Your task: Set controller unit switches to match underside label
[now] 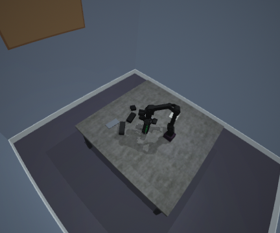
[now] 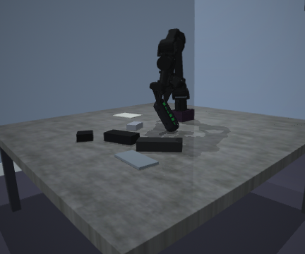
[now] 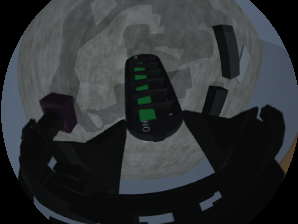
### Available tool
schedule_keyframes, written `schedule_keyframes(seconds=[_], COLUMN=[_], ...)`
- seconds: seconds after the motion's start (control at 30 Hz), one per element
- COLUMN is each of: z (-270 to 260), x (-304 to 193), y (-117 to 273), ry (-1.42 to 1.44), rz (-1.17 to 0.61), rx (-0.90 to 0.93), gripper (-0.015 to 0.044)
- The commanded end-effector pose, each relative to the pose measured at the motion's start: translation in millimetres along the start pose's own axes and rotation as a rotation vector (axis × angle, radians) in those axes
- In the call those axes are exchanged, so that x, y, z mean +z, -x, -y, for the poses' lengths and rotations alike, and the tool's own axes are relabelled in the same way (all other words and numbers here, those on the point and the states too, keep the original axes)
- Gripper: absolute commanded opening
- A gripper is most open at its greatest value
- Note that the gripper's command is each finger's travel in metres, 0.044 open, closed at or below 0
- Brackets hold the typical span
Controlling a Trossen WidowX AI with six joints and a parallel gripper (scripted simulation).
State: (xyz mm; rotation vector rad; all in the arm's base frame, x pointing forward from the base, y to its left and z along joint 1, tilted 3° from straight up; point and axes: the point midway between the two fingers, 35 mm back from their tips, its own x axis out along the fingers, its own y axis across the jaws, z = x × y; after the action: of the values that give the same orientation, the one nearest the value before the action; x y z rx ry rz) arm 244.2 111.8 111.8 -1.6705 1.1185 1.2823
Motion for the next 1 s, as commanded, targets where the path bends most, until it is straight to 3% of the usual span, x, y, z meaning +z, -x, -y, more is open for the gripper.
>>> schedule_keyframes(seconds=[0.0, 0.97], z=[0, 0], x=[8, 32], y=[0, 8], ry=[0.005, 0.005], rz=[0.003, -0.059], rx=[0.007, 0.007], gripper=[0.0337, 0.0337])
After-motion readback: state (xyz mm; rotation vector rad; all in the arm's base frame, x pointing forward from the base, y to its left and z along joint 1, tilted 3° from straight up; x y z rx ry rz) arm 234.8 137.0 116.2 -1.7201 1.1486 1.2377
